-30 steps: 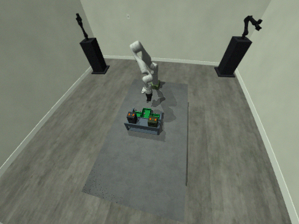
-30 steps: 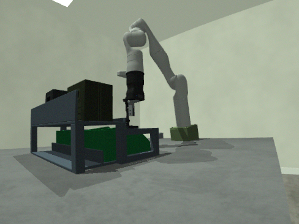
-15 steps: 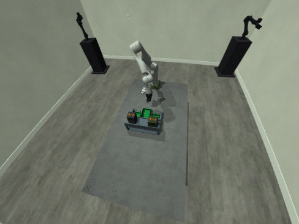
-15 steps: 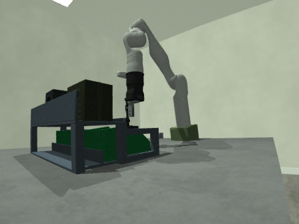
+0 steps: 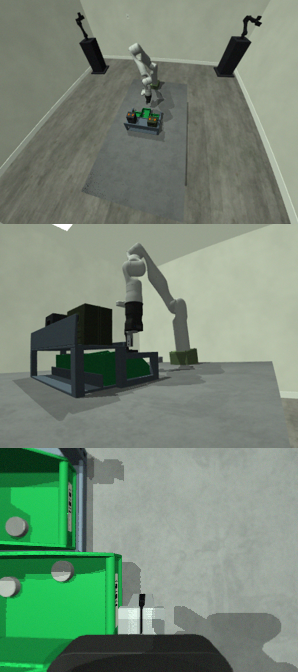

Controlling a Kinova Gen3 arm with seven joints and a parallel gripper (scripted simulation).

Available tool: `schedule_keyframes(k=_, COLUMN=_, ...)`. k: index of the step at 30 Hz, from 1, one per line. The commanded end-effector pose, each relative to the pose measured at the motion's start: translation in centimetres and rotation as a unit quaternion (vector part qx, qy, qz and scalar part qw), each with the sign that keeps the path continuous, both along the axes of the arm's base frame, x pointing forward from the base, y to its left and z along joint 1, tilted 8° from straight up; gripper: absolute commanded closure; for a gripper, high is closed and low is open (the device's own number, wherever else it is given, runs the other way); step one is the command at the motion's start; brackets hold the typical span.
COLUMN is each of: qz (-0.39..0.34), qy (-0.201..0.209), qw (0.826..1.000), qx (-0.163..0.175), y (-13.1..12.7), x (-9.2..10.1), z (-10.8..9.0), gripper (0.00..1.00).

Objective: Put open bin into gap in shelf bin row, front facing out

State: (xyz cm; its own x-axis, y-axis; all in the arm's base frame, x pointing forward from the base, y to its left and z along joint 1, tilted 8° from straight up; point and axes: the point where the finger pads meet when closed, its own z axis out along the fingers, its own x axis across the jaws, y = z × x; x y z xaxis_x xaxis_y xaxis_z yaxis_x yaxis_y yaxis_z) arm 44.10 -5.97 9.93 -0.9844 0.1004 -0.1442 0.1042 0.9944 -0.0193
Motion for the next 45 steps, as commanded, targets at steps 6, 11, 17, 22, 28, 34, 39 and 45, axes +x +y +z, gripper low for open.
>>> schedule_keyframes(k=6, qz=0.004, qy=0.005, qw=1.000, qx=0.003, y=0.3, x=0.1, z=-2.5, gripper=1.00)
schedule_keyframes(k=11, qz=0.004, qy=0.005, qw=1.000, qx=0.003, y=0.3, x=0.2, z=-3.9, gripper=1.00)
schedule_keyframes(k=17, qz=0.004, qy=0.005, qw=1.000, qx=0.003, y=0.2, x=0.5, z=-5.8, gripper=1.00)
schedule_keyframes(k=22, qz=0.004, qy=0.005, qw=1.000, qx=0.003, y=0.2, x=0.6, z=-7.1, gripper=1.00)
schedule_keyframes(k=28, qz=0.004, qy=0.005, qw=1.000, qx=0.003, y=0.2, x=0.7, z=-7.8, gripper=1.00)
schedule_keyframes(k=34, qz=0.004, qy=0.005, qw=1.000, qx=0.003, y=0.1, x=0.8, z=-8.3, gripper=1.00)
schedule_keyframes(k=39, qz=0.004, qy=0.005, qw=1.000, qx=0.003, y=0.1, x=0.8, z=-8.4, gripper=1.00)
schedule_keyframes(k=45, qz=0.004, qy=0.005, qw=1.000, qx=0.003, y=0.1, x=0.8, z=-8.4, gripper=1.00)
